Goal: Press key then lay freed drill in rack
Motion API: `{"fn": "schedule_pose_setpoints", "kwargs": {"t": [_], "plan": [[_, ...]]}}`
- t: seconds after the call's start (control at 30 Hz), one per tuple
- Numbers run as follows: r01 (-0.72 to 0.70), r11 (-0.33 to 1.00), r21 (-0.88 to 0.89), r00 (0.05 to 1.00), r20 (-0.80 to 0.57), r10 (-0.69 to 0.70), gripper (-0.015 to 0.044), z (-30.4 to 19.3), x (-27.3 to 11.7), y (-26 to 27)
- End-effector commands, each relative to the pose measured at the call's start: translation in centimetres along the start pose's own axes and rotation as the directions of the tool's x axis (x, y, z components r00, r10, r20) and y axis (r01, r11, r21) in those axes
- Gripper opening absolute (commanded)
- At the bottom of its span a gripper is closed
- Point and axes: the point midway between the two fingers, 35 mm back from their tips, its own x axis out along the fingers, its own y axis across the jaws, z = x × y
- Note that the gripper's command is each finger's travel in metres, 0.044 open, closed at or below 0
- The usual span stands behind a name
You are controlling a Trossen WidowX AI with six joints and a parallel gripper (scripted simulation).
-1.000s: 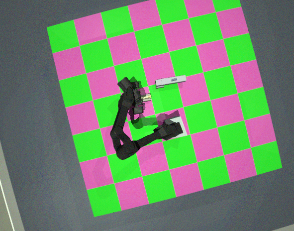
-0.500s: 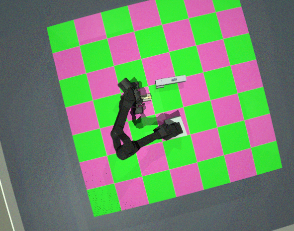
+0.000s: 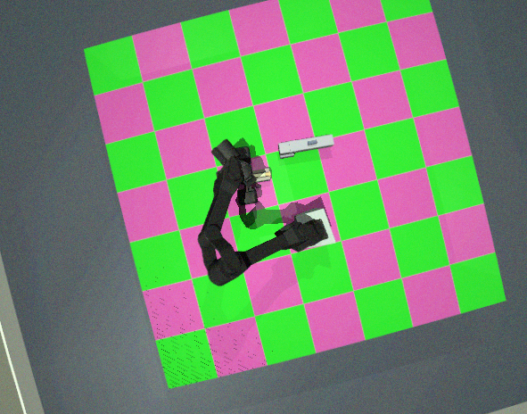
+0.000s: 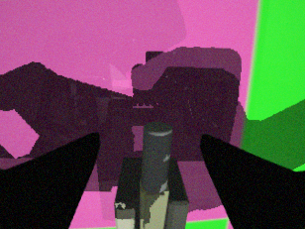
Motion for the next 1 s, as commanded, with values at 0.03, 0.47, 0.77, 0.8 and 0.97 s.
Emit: {"fn": "schedule_pose_setpoints", "kwargs": {"t": [0.03,0.47,0.77,0.8,0.97], "plan": [[0.002,1.0,0.0,1.0,-0.004,-0.002,0.044,0.0,-0.2,0.0],[0.0,1.0,-0.004,1.0,-0.02,0.0,0.044,-0.2,-5.8,0.1],[0.013,0.998,0.067,0.998,-0.064,-0.008,0.044,-0.6,-7.4,0.1],[0.039,0.989,0.143,0.993,-0.113,-0.023,0.044,-1.1,-7.8,0.0],[0.326,0.792,0.517,0.911,-0.396,-0.116,0.044,-4.0,-10.6,0.0]]}}
